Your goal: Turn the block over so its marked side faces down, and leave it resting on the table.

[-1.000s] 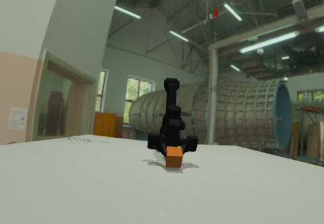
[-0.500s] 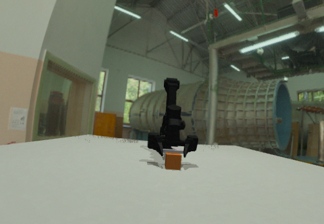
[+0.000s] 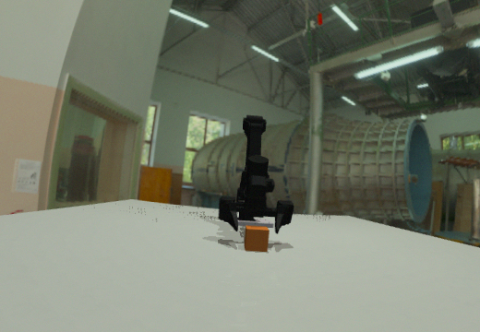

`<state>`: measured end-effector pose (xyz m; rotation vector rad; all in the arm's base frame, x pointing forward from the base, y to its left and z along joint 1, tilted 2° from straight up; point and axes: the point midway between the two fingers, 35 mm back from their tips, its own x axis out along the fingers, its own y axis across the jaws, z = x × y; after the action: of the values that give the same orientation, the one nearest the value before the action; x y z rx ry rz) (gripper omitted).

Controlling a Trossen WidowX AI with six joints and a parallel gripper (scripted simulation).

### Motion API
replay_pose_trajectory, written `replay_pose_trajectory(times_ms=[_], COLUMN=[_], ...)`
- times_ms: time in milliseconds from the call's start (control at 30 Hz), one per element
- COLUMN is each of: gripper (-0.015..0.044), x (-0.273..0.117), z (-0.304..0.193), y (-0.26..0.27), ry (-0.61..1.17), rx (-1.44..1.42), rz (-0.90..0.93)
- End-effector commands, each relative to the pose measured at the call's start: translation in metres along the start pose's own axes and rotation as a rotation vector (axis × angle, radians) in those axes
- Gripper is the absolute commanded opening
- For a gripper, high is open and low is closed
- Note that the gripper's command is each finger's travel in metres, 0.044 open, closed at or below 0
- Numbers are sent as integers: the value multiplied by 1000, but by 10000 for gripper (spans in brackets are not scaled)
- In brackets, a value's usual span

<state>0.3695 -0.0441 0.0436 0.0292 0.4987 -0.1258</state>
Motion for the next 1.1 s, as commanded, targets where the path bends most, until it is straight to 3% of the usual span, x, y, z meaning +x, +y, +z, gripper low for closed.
replay_pose_trajectory(times_ms=[0,633,867,1067], gripper=[440,440,440,440], x=[0,1,3,-35], z=[0,0,21,46], y=[0,0,1,0], ry=[0,6,253,491], rx=[-3,-3,-3,-4], rz=[2,2,3,2])
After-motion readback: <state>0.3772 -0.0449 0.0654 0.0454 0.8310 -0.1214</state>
